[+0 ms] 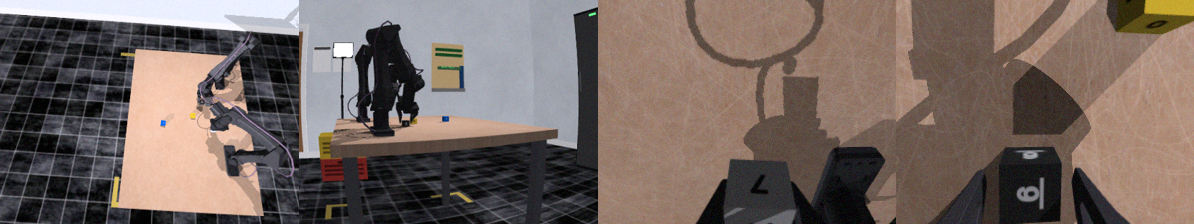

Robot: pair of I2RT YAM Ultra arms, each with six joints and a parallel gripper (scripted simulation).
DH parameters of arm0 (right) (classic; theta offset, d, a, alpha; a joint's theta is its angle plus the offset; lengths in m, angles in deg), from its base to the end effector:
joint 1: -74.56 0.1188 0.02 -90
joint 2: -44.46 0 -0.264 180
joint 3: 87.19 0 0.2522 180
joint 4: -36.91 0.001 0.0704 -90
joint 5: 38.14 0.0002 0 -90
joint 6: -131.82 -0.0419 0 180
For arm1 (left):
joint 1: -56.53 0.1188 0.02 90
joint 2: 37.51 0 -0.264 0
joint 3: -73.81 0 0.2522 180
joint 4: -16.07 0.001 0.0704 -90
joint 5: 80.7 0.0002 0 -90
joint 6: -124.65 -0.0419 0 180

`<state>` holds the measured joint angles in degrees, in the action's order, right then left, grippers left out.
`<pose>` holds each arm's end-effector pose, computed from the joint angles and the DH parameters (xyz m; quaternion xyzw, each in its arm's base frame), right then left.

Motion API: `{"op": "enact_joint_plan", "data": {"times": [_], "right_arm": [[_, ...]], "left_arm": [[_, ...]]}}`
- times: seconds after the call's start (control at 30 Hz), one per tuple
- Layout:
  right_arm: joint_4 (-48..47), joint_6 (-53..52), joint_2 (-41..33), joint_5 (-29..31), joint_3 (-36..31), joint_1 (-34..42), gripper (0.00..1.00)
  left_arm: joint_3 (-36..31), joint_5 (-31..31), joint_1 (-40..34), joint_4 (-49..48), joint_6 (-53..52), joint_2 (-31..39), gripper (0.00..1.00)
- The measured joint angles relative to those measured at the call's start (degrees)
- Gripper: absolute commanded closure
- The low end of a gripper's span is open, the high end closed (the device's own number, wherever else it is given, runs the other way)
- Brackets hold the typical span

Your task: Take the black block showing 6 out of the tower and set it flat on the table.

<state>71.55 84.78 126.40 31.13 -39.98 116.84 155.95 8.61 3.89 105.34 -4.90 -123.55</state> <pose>0.1585 0.1656 0.1339 -0.6790 0.6903 0.1760 0.1772 0.1511 -0.1954 0.2529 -0.7203 -0.6931 -0.0091 0.0268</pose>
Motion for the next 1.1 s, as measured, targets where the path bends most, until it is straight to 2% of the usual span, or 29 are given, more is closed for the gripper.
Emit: {"op": "enact_joint_plan", "data": {"times": [0.4,0.53,0.87,1.1], "right_arm": [[1.5,-0.2,-4.1,-0.2,0.0,-0.1,0.44],[3.5,0.5,-5.9,-0.4,0.0,-0.9,0.0],[13.1,3.7,-11.5,-1.4,3.7,-4.9,0.0],[16.7,5.8,-11.7,-1.8,4.4,-6.5,0.0]], "left_arm": [[0.0,0.0,0.0,0.0,0.0,0.0,0.73],[0.0,0.0,0.0,0.0,0.0,0.0,0.73],[0.0,0.0,0.0,0.0,0.0,0.0,0.73],[0.0,0.0,0.0,0.0,0.0,0.0,0.73]]}}
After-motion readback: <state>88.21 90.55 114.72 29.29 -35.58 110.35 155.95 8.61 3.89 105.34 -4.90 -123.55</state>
